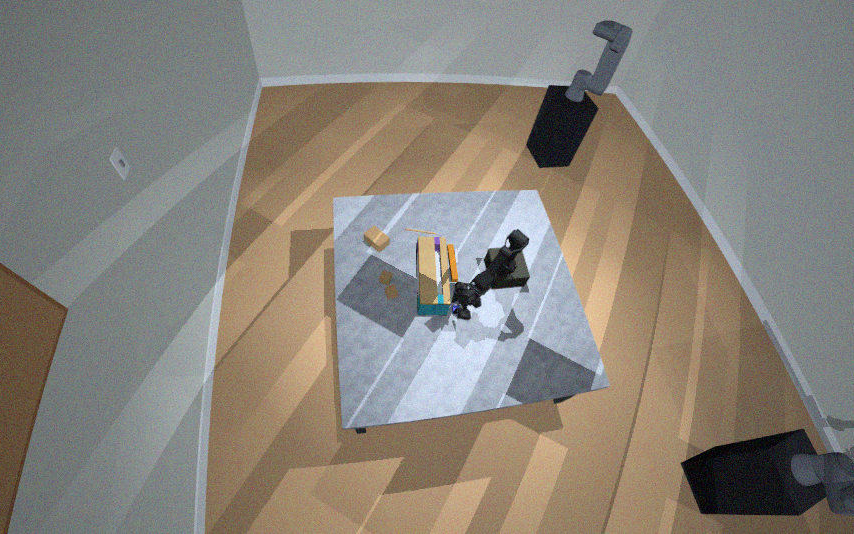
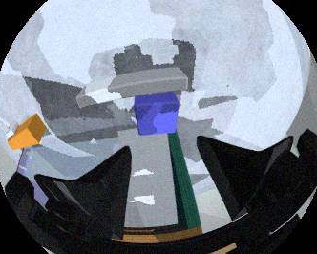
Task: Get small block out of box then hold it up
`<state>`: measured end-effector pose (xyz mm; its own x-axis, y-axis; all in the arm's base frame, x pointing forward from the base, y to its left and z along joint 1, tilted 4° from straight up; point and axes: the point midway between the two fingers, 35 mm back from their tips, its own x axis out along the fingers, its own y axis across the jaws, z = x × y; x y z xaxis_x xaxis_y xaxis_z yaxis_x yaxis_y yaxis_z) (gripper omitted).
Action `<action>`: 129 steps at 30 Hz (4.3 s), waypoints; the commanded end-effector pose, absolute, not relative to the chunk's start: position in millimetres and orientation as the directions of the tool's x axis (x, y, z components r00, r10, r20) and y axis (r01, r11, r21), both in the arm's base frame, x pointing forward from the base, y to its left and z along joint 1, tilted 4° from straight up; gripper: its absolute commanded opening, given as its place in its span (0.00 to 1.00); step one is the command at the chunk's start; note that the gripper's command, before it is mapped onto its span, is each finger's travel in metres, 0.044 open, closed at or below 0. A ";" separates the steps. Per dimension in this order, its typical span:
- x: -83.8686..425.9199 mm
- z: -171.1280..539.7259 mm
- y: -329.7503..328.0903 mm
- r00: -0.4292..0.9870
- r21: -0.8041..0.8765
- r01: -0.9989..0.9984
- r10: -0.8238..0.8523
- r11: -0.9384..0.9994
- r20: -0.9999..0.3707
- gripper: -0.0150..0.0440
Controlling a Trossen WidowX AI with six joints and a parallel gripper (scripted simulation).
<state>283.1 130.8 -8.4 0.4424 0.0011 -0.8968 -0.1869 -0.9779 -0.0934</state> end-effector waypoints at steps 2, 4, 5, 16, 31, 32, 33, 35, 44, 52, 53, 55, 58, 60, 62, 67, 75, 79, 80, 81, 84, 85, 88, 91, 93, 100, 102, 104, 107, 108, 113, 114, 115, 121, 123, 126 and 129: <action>279.8 -21.6 129.1 0.432 -0.081 -0.192 -0.010 -0.978 -0.902 0.74; 279.8 -24.7 129.4 0.432 -0.081 -0.192 -0.010 -0.978 -0.902 0.74; 279.8 -26.3 129.6 0.432 -0.081 -0.192 -0.010 -0.978 -0.902 0.74; 279.0 -43.3 130.8 0.432 -0.081 -0.192 -0.010 -0.978 -0.902 0.74; 279.0 -43.5 130.8 0.432 -0.081 -0.192 -0.010 -0.978 -0.902 0.30; 279.3 -41.4 130.9 0.432 -0.081 -0.192 -0.010 -0.978 -0.902 0.26; 279.7 -37.7 131.0 0.433 -0.082 -0.192 -0.009 -0.978 -0.902 0.25; 280.6 -28.6 131.0 0.433 -0.082 -0.191 -0.009 -0.978 -0.901 0.25; 280.1 13.5 128.6 0.437 -0.085 -0.189 -0.006 -0.978 -0.899 0.25; 278.7 22.7 127.5 0.438 -0.085 -0.176 0.000 -0.981 -0.899 0.25; 278.0 25.6 127.2 0.439 -0.084 -0.159 0.006 -0.984 -0.898 0.25; 276.1 32.7 126.3 0.442 -0.082 -0.119 0.021 -0.989 -0.897 0.25; 272.9 43.1 124.8 0.446 -0.079 -0.059 0.044 -0.995 -0.894 0.25; 270.5 49.9 123.7 0.449 -0.076 -0.018 0.060 -0.997 -0.892 0.25; 267.9 56.6 122.6 0.452 -0.072 0.023 0.075 -0.997 -0.889 0.25; 260.5 72.7 119.5 0.460 -0.061 0.125 0.113 -0.990 -0.881 0.25; 246.4 96.6 114.0 0.473 -0.035 0.285 0.172 -0.958 -0.864 0.25; 238.4 107.6 111.1 0.480 -0.016 0.362 0.201 -0.932 -0.854 0.25; 236.3 110.2 110.4 0.482 -0.011 0.380 0.208 -0.925 -0.851 0.25; 234.1 112.8 109.7 0.484 -0.005 0.399 0.216 -0.917 -0.848 0.25; 230.9 116.6 108.6 0.487 0.003 0.426 0.226 -0.905 -0.844 0.25; 230.9 116.6 108.6 0.487 0.003 0.426 0.226 -0.905 -0.844 0.25; 230.9 116.6 108.6 0.487 0.003 0.426 0.226 -0.905 -0.844 0.25; 230.9 116.6 108.6 0.487 0.003 0.426 0.226 -0.905 -0.844 0.25; 230.9 116.6 108.6 0.487 0.003 0.426 0.226 -0.905 -0.844 0.25; 230.9 116.6 108.6 0.487 0.003 0.426 0.226 -0.905 -0.844 0.25; 230.9 116.6 108.6 0.487 0.003 0.426 0.226 -0.905 -0.844 0.25; 230.9 116.6 108.6 0.487 0.003 0.426 0.226 -0.905 -0.844 0.25; 230.9 116.6 108.6 0.487 0.003 0.426 0.226 -0.905 -0.844 0.25; 230.9 116.6 108.6 0.487 0.003 0.426 0.226 -0.905 -0.844 0.25; 230.9 116.6 108.6 0.487 0.003 0.426 0.226 -0.905 -0.844 0.25; 230.9 116.6 108.6 0.487 0.003 0.426 0.226 -0.905 -0.844 0.25; 230.9 116.6 108.6 0.487 0.003 0.426 0.226 -0.905 -0.844 0.25; 230.9 116.6 108.6 0.487 0.003 0.426 0.226 -0.905 -0.844 0.25; 230.9 116.6 108.6 0.487 0.003 0.426 0.226 -0.905 -0.844 0.25; 230.9 116.6 108.6 0.487 0.003 0.426 0.226 -0.905 -0.844 0.25; 230.9 116.6 108.6 0.487 0.003 0.426 0.226 -0.905 -0.844 0.25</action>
<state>231.7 108.4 117.2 0.4903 0.2224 -0.8427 0.4212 -0.9070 0.0057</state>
